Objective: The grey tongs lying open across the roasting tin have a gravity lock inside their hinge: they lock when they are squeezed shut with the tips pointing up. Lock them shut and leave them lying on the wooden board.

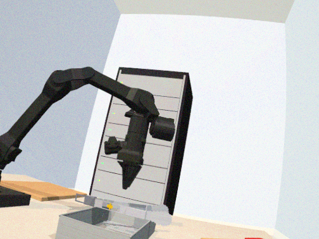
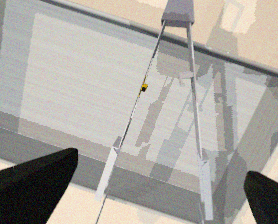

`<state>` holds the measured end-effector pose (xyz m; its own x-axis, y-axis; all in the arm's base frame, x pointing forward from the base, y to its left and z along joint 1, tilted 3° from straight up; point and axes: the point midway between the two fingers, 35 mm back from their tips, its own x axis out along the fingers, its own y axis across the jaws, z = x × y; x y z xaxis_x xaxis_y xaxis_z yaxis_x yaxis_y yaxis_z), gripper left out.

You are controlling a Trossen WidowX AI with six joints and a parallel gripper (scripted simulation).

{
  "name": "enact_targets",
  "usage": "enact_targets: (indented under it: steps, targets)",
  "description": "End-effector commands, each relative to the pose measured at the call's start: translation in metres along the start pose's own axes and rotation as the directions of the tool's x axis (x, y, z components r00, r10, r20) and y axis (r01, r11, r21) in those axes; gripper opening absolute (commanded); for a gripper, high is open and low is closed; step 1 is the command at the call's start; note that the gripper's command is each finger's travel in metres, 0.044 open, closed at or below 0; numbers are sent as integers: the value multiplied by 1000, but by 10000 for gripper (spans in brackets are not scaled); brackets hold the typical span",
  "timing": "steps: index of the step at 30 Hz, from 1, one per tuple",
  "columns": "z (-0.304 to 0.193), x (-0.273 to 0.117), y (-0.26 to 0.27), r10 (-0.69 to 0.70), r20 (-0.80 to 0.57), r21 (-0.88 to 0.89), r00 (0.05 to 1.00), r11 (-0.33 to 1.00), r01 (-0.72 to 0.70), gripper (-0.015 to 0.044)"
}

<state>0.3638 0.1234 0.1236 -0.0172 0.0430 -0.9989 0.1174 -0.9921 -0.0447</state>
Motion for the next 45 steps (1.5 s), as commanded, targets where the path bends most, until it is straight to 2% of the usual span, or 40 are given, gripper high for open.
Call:
enact_targets:
  steps: [1, 45]
  targets:
    - [0, 2, -1, -4, 0, 0, 1000, 1000, 4, 440]
    - [-3, 74, -3, -4, 0, 0, 1000, 1000, 4, 440]
